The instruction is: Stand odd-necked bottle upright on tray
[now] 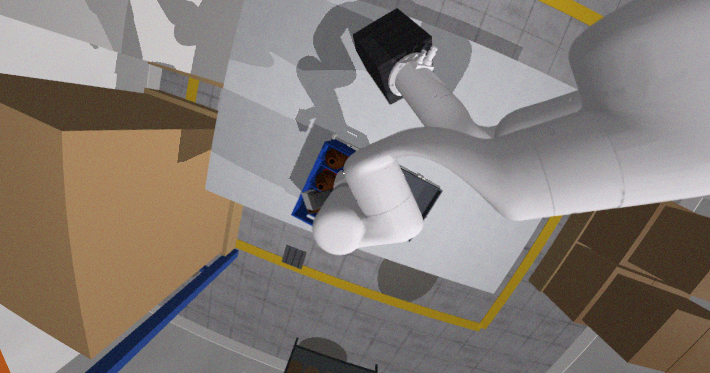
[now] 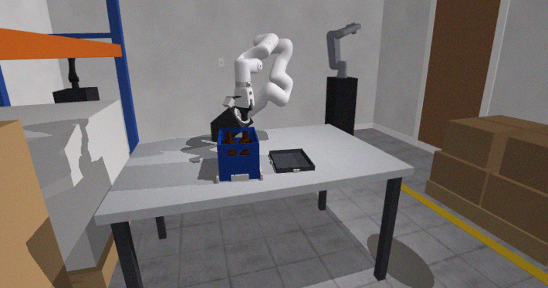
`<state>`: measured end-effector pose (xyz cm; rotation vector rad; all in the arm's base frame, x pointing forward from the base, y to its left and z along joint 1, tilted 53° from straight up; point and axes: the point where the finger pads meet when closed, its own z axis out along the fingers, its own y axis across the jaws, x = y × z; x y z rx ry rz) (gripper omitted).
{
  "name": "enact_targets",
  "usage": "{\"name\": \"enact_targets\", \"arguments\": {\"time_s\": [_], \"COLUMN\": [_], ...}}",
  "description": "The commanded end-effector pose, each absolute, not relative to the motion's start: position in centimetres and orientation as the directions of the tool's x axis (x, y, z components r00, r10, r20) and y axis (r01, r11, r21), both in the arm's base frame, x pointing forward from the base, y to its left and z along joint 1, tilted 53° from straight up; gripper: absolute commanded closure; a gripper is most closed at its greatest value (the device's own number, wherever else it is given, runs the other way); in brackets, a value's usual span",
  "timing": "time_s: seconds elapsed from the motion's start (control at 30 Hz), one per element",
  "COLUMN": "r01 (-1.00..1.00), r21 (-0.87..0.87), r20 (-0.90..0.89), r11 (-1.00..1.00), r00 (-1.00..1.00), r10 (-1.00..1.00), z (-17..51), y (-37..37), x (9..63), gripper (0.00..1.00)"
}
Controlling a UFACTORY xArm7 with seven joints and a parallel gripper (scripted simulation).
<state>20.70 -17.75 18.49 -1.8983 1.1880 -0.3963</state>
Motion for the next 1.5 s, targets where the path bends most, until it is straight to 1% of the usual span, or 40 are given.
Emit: {"name": "enact_targets", "arguments": {"time_s": [0.0, 0.23, 0.37, 0.43, 0.63, 0.93, 0.97, 1.47], "r01": [-0.585, -0.585, -0.579, -0.578, -0.589, -0.589, -0.589, -0.589], "r21": [-0.787, -0.787, -0.791, -0.792, -0.784, -0.784, -0.784, -0.784], "r20": [-0.157, -0.157, -0.156, -0.156, -0.159, -0.159, -0.159, -0.159], "r11": [-0.197, -0.197, -0.195, -0.194, -0.197, -0.197, -0.197, -0.197], "r00": [0.498, 0.498, 0.5, 0.5, 0.497, 0.497, 0.497, 0.497], "r10": [-0.853, -0.853, -0.852, -0.852, -0.853, -0.853, -0.853, -0.853], "z": [18.6, 18.5, 17.6, 15.4, 12.6, 12.5, 12.5, 12.5], "y": [-17.9, -18.0, -19.3, -21.7, -24.1, -24.2, -24.2, -24.2], "x": [20.7, 20.7, 20.7, 20.4, 19.9, 19.9, 19.9, 19.9], "gripper": [1.0, 1.0, 1.0, 1.0, 1.0, 1.0, 0.35, 0.35]}}
